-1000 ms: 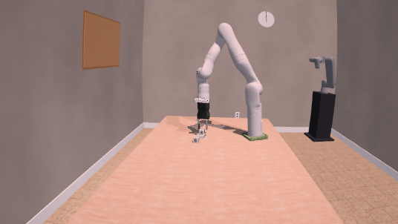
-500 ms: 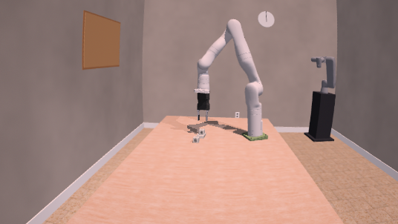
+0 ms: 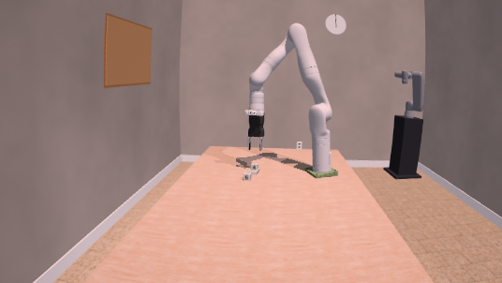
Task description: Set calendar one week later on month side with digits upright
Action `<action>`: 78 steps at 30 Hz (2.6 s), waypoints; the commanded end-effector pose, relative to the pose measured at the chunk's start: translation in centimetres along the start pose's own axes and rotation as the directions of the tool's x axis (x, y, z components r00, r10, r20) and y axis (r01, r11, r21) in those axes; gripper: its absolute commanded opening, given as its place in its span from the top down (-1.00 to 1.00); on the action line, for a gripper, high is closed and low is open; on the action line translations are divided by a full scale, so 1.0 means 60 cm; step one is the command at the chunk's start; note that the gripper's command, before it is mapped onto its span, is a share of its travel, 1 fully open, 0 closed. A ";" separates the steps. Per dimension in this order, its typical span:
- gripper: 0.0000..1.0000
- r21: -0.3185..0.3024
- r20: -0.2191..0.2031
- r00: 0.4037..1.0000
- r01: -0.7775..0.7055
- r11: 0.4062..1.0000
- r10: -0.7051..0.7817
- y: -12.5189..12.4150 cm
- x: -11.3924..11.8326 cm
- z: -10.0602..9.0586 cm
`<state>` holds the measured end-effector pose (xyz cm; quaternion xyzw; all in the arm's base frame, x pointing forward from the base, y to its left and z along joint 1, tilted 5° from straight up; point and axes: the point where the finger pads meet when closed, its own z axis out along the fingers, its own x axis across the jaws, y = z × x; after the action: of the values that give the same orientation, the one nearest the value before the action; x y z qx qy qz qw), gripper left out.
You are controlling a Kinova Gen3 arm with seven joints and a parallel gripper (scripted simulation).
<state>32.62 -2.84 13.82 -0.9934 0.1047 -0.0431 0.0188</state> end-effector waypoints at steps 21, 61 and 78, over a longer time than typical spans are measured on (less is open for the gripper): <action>-1.00 -0.001 0.000 1.000 0.009 1.000 -0.009 -0.001 0.000 0.000; -1.00 0.064 0.067 0.401 0.912 0.405 -0.914 -0.069 -0.058 0.028; -1.00 0.093 0.012 -0.429 0.900 -0.426 -0.903 -0.110 -0.054 0.036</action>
<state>31.03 3.51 11.98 -0.6462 -0.7631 0.0032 -0.0096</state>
